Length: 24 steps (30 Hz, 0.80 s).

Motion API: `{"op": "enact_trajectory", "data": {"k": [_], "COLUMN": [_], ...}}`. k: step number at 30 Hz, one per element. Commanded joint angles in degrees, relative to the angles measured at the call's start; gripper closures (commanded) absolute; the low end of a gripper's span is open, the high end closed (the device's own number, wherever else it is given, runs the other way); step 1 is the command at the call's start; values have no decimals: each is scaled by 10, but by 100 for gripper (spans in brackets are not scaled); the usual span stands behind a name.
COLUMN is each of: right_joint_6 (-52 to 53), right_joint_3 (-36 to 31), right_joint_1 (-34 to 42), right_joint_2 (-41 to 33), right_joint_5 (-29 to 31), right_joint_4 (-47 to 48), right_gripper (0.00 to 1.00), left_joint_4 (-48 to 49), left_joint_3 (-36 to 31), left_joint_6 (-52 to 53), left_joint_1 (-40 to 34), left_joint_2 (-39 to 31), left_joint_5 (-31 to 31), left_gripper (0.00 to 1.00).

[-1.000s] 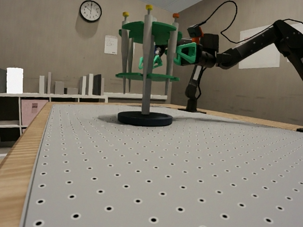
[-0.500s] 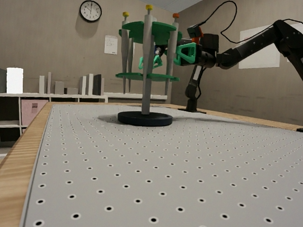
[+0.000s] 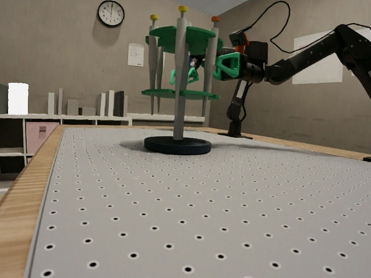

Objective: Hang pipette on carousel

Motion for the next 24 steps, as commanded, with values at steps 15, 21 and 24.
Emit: {"op": "enact_trajectory", "data": {"k": [15, 21, 24], "right_joint_6": [-6, -6, -6], "right_joint_3": [6, 6, 6], "right_joint_1": [-6, -6, -6], "right_joint_2": [6, 6, 6], "right_joint_5": [-13, -13, -13], "right_joint_4": [5, 5, 5], "right_gripper": [0, 0, 0], "left_joint_4": [42, 40, 32], "left_joint_3": [-61, -57, -55], "left_joint_6": [5, 3, 3], "left_joint_1": [32, 28, 31], "left_joint_2": [-69, -66, -65], "left_joint_5": [138, 140, 140], "left_gripper": [50, 50, 50]}}
